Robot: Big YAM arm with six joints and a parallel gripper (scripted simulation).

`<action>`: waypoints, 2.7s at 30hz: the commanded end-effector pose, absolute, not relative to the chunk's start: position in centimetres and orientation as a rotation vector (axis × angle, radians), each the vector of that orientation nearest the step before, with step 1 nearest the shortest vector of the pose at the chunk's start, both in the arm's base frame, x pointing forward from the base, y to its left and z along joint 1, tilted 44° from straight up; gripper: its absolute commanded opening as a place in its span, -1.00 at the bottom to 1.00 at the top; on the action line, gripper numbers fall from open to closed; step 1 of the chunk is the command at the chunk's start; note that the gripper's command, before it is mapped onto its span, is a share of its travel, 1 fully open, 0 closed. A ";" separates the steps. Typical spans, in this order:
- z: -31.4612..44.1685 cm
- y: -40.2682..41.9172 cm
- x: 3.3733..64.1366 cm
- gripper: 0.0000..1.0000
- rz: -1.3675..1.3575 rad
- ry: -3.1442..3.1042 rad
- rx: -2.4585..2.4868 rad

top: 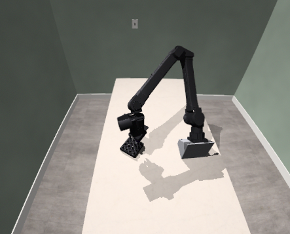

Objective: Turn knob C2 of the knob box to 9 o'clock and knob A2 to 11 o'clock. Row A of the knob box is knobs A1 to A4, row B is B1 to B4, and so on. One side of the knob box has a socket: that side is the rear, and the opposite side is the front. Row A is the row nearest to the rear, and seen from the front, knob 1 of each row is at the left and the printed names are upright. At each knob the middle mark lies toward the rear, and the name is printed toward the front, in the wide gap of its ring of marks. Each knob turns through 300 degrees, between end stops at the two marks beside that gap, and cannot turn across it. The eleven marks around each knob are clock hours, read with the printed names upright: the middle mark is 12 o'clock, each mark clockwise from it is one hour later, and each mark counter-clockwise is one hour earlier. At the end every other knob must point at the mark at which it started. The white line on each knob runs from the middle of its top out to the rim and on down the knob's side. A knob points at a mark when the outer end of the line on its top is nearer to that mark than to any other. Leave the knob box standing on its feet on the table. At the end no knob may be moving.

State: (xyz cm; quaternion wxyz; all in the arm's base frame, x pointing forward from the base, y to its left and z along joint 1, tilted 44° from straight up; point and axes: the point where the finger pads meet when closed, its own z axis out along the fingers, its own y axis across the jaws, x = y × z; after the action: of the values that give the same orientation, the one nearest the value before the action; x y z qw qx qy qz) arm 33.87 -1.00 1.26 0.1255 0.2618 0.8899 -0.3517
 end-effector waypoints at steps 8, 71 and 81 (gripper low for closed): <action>0.3 -1.9 34.2 -0.65 -1.027 2.591 0.762; -1.7 -3.8 34.8 -0.65 -1.017 2.583 0.766; -1.7 -3.8 34.8 -0.65 -1.017 2.583 0.766</action>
State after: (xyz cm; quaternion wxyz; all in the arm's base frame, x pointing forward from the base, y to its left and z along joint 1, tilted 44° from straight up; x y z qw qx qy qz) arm 34.26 -3.56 -1.57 0.1268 0.2618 0.8902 -0.3507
